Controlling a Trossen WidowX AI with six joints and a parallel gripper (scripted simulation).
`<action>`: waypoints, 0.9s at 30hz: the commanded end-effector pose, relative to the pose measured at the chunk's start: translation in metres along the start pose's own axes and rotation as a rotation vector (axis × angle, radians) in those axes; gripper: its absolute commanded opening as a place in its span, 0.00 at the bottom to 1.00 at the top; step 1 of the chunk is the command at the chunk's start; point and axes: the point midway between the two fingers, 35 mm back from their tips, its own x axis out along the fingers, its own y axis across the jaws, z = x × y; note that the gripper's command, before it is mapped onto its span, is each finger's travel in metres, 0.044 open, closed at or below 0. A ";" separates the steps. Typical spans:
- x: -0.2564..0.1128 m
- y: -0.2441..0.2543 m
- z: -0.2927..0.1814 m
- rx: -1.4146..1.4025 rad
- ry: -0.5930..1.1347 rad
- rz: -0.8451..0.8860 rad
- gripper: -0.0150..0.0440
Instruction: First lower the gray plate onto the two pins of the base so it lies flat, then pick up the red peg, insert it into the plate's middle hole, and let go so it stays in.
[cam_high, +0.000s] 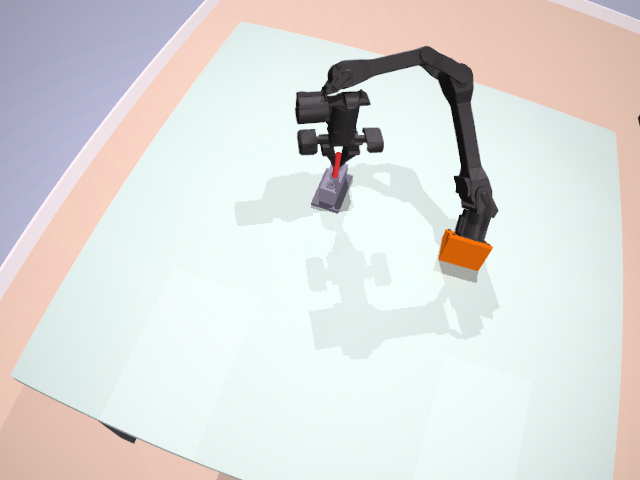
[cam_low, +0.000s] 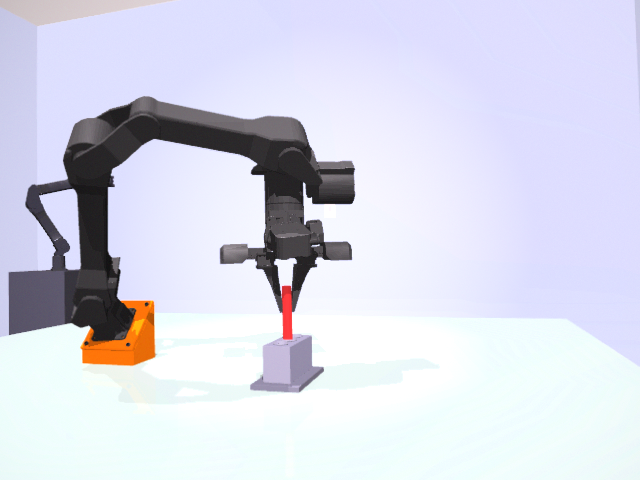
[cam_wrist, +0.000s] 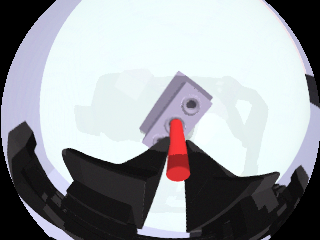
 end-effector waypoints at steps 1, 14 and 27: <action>0.001 -0.001 0.000 -0.002 0.000 -0.003 0.25; 0.002 0.000 0.001 -0.002 0.000 -0.003 0.25; 0.001 0.000 0.000 -0.002 0.001 -0.001 0.34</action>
